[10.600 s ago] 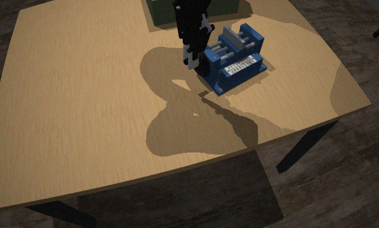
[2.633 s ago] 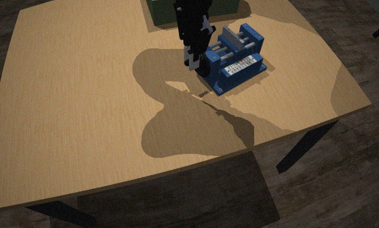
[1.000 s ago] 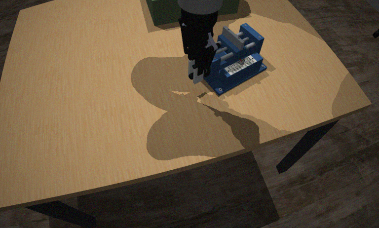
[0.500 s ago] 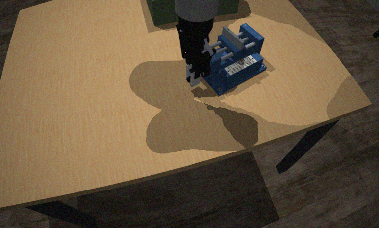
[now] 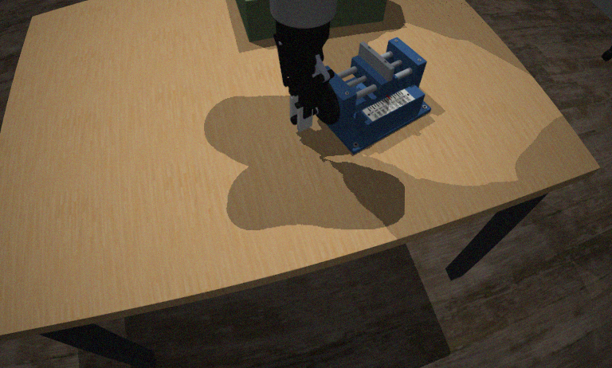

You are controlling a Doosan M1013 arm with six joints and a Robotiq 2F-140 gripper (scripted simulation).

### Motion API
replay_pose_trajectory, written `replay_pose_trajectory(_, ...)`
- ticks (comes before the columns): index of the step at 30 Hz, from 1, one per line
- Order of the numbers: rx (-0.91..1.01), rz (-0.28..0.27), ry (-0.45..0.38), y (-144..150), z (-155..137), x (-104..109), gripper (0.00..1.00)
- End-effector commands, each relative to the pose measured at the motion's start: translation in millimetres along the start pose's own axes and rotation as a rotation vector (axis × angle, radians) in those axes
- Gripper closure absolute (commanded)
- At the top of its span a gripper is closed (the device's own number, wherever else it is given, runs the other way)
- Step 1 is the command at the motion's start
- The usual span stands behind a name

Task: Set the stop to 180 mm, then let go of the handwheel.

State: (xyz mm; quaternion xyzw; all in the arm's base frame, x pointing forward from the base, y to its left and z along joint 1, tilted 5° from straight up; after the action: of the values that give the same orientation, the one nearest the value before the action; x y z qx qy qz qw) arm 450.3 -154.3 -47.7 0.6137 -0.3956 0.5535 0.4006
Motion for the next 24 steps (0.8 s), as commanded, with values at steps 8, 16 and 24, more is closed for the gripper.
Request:
replay_pose_trajectory(8,0.000,0.000,-0.001,14.0,-2.2,6.8,0.96)
replay_pose_trajectory(16,0.000,0.000,-0.001,23.0,-3.7,17.3,0.96)
replay_pose_trajectory(24,0.000,0.000,-0.001,26.7,-4.2,27.6,0.96)
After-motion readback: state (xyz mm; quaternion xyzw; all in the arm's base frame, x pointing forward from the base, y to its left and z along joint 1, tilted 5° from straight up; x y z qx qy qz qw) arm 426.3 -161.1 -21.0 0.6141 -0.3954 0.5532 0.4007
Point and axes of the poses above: the point where the finger pads meet when closed, its own x axis back along the fingers, its own y axis across the jaws, z = x × y, the point moved 3 cm from there along x, back along the fingers, and after that the axes turned 9 degrees about x, right-handed, at the moved point
